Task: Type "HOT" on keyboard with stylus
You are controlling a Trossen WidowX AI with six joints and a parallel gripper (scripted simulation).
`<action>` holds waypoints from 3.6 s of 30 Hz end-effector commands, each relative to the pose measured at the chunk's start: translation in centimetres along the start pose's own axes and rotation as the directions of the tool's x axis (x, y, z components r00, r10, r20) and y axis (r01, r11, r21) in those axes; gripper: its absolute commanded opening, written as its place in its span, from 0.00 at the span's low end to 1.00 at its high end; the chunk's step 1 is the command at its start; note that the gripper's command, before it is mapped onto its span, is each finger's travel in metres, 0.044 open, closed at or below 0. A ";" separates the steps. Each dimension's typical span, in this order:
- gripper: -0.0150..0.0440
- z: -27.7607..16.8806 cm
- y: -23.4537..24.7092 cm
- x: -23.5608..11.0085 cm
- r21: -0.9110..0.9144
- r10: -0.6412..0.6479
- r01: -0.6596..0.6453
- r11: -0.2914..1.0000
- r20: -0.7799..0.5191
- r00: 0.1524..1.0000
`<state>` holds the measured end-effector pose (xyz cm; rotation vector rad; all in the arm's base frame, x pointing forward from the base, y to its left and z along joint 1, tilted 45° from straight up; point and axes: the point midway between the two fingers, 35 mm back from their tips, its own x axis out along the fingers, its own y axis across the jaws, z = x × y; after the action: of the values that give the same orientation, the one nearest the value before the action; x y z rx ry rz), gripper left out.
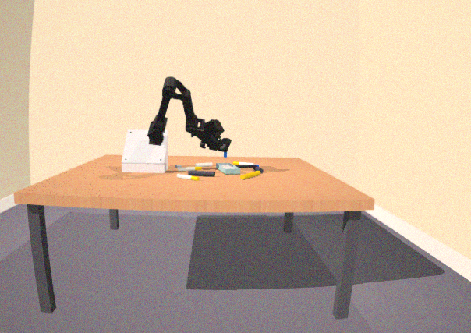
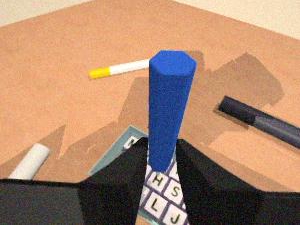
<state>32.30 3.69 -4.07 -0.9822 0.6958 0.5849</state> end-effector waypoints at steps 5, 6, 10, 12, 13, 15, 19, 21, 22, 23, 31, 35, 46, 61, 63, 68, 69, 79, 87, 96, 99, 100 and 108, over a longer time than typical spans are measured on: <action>0.39 -0.4 0.0 0.3 -0.005 0.000 0.000 1.000 0.006 1.000; 0.39 -0.5 0.0 0.4 -0.005 0.000 0.000 1.000 0.006 1.000; 0.39 -0.5 0.0 0.4 -0.005 0.000 0.000 1.000 0.006 1.000; 0.39 -0.6 0.0 0.5 -0.005 0.000 0.000 1.000 0.006 1.000; 0.39 -0.7 0.0 0.5 -0.005 0.000 0.000 1.000 0.006 1.000; 0.39 -0.8 0.0 0.6 -0.005 0.000 0.000 1.000 0.006 1.000; 0.39 -1.0 0.0 0.7 -0.005 0.000 0.000 1.000 0.006 1.000; 0.39 -1.1 0.0 0.8 -0.005 0.000 0.000 1.000 0.006 1.000; 0.39 -1.2 0.0 0.8 -0.005 0.000 0.000 1.000 0.006 1.000; 0.39 -1.3 0.0 0.9 -0.005 0.000 0.000 1.000 0.006 1.000; 0.39 -1.5 0.0 1.0 -0.005 0.000 0.000 1.000 0.006 1.000; 0.39 -1.7 0.0 1.1 -0.005 0.001 -0.001 1.000 0.006 1.000; 0.39 -2.1 0.0 1.3 -0.005 0.001 -0.001 1.000 0.006 1.000; 0.39 -0.2 0.0 0.3 -0.005 0.001 -0.001 1.000 0.006 1.000; 0.39 0.5 0.0 -0.1 -0.004 0.001 -0.001 1.000 0.007 1.000; 0.39 1.3 0.0 -0.6 -0.004 0.000 0.000 1.000 0.007 1.000; 0.39 1.3 0.0 -0.6 -0.004 0.000 0.000 1.000 0.007 1.000; 0.25 1.4 0.2 0.0 -0.006 0.002 -0.002 1.000 0.008 1.000; 0.25 3.1 1.2 1.9 -0.004 -0.002 0.002 1.000 0.010 1.000; 0.25 1.8 1.2 2.6 -0.005 -0.002 0.002 1.000 0.010 1.000; 0.25 1.3 1.2 2.8 -0.005 -0.002 0.003 1.000 0.010 1.000; 0.25 1.3 1.2 2.8 -0.005 -0.002 0.003 1.000 0.010 1.000; 0.39 1.1 1.2 3.0 -0.005 -0.002 0.002 1.000 0.009 1.000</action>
<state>33.63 5.66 -6.43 -0.9828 0.6874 0.5847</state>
